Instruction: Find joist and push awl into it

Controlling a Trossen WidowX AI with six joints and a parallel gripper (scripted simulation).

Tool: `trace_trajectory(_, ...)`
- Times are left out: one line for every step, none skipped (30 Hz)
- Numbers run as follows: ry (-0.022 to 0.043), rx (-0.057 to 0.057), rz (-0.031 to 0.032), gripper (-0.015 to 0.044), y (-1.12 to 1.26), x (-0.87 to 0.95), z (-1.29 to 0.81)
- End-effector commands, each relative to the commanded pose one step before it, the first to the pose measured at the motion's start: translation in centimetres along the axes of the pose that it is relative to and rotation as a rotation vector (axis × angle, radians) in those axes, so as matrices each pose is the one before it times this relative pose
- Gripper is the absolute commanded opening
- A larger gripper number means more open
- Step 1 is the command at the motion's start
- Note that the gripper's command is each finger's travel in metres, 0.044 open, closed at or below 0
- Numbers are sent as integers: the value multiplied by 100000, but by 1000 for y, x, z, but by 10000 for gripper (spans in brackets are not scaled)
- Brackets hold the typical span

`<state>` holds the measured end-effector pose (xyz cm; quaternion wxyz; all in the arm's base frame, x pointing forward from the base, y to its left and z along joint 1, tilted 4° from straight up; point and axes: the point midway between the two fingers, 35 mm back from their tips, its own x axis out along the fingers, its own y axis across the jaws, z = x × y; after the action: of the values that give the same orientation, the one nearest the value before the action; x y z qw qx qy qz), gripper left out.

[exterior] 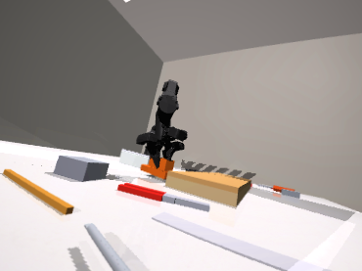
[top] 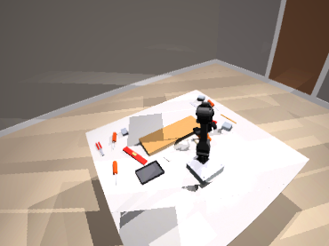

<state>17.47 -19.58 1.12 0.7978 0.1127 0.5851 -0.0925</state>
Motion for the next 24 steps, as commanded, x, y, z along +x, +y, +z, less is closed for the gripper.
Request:
trace_trajectory(-2282, -723, -1655, 0, -474, -2240, 1260)
trace_trajectory(-3, -3, -8, 0, -24, -583, 192)
trace_trajectory(-1, -2, -7, 0, -12, -592, 181)
trace_trajectory(0, -2, -6, 0, 0, -601, 169)
trace_trajectory(2, -1, -4, 0, 13, -609, 156)
trace_trajectory(3, -1, -3, 0, 25, -616, 144)
trace_trajectory(5, 0, -2, 0, 38, -623, 131)
trace_trajectory(6, 0, 0, 0, 51, -630, 118)
trace_trajectory(8, 1, 1, 0, 64, -636, 105)
trace_trajectory(9, 1, 2, 0, 77, -641, 92)
trace_trajectory(9, 2, 3, 0, 72, -522, 64)
trace_trajectory(6, 1, 2, 0, 48, -318, 35)
trace_trajectory(2, 0, 1, 0, 17, -106, 11)
trace_trajectory(0, 0, 0, 0, 0, 0, 0)
trace_trajectory(-6, -86, 21, 0, -13, -3, 76)
trace_trajectory(-11, -166, 42, 0, -24, -6, 147)
trace_trajectory(-17, -246, 62, 0, -35, -7, 218)
trace_trajectory(-23, -327, 83, 0, -46, -8, 291)
trace_trajectory(-29, -409, 104, 0, -55, -6, 364)
trace_trajectory(-35, -481, 123, 0, -62, -3, 431)
trace_trajectory(-38, -515, 132, 0, -63, 3, 462)
trace_trajectory(-39, -521, 134, 0, -60, 9, 468)
trace_trajectory(-40, -521, 135, 0, -56, 15, 470)
trace_trajectory(-41, -520, 136, 0, -52, 21, 471)
